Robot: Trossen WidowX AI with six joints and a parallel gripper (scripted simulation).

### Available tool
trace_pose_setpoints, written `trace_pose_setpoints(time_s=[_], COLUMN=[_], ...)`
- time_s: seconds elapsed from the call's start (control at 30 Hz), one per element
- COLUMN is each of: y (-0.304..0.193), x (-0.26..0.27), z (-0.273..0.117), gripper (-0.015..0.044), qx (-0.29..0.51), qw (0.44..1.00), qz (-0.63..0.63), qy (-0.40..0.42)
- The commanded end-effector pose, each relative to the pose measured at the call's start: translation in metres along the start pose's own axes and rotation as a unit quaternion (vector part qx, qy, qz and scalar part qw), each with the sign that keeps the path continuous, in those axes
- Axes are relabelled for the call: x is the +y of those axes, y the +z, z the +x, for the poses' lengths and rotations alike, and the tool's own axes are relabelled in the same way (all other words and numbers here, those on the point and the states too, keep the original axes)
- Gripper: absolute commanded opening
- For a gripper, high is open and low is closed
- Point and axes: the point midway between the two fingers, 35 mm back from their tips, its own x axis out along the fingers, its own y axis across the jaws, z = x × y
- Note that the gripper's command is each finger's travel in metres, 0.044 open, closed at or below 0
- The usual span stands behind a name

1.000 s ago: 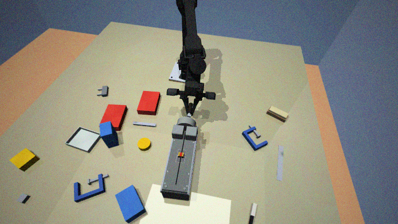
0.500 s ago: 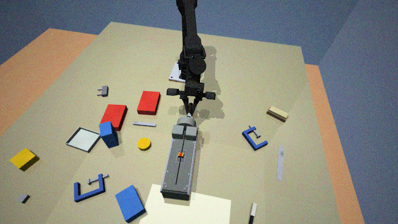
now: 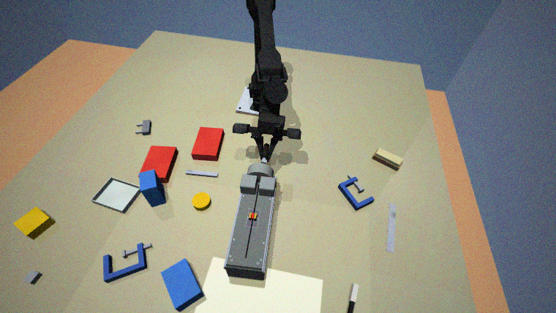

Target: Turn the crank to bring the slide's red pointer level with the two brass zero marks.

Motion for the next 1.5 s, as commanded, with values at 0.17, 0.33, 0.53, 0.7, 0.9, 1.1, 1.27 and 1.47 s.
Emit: trace_pose_setpoints(time_s=[0.17, 0.33, 0.53, 0.7, 0.9, 1.1, 1.27, 1.47], y=[0.0, 0.0, 0.0, 0.0, 0.0, 0.0, 0.011, 0.029], x=[-0.001, 0.0, 0.0, 0.0, 0.0, 0.0, 0.0, 0.0], z=[0.0, 0.0, 0.0, 0.0, 0.0, 0.0, -0.009, -0.027], gripper=[0.0, 0.0, 0.0, 0.0131, 0.0289, 0.044, 0.044, 0.044], qx=[-0.002, 0.0, 0.0, 0.0, 0.0, 0.0, 0.0, 0.0], qw=[1.0, 1.0, 1.0, 1.0, 1.0, 1.0, 1.0, 1.0], qz=[-0.002, 0.0, 0.0, 0.0, 0.0, 0.0, 0.0, 0.0], qy=[-0.003, 0.0, 0.0, 0.0, 0.0, 0.0, 0.0, 0.0])
